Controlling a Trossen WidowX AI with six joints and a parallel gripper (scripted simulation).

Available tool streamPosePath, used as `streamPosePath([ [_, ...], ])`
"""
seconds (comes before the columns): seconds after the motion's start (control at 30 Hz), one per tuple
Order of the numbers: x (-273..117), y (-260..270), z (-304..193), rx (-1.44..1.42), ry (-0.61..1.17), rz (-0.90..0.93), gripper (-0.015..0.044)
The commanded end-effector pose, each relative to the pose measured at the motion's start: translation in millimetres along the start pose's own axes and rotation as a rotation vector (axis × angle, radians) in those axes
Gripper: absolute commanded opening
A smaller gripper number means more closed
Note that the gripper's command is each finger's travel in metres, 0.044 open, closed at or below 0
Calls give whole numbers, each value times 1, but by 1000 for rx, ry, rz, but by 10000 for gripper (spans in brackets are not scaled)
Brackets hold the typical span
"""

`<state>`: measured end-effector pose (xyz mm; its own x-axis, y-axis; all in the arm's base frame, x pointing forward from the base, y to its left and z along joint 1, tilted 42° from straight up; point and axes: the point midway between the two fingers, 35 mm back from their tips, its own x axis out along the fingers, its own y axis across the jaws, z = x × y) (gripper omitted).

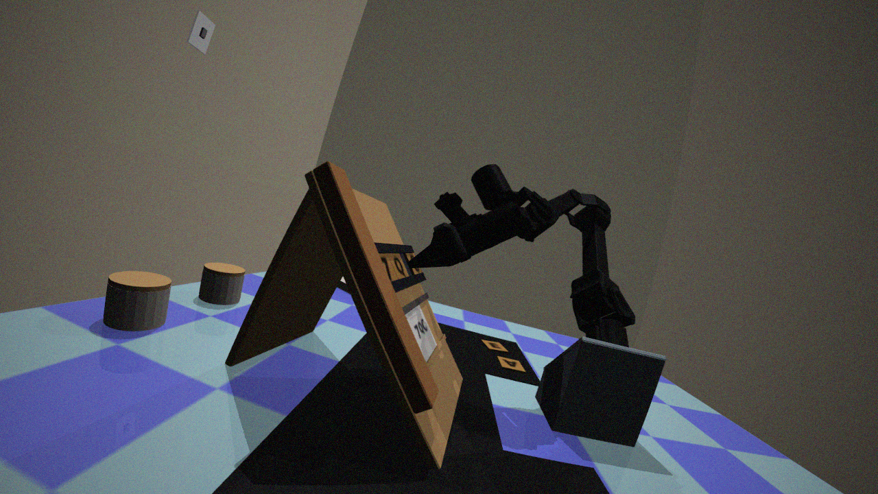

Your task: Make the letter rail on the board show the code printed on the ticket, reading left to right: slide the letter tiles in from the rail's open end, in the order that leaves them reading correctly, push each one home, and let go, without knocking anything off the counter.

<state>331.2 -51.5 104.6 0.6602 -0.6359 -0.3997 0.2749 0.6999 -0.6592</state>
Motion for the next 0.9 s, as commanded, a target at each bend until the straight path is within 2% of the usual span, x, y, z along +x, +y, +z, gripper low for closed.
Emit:
streamPosePath([
  [0.0,0,3,0,1,2,-1,0],
  [0.87,1,18,0,2,2,-1,0],
])
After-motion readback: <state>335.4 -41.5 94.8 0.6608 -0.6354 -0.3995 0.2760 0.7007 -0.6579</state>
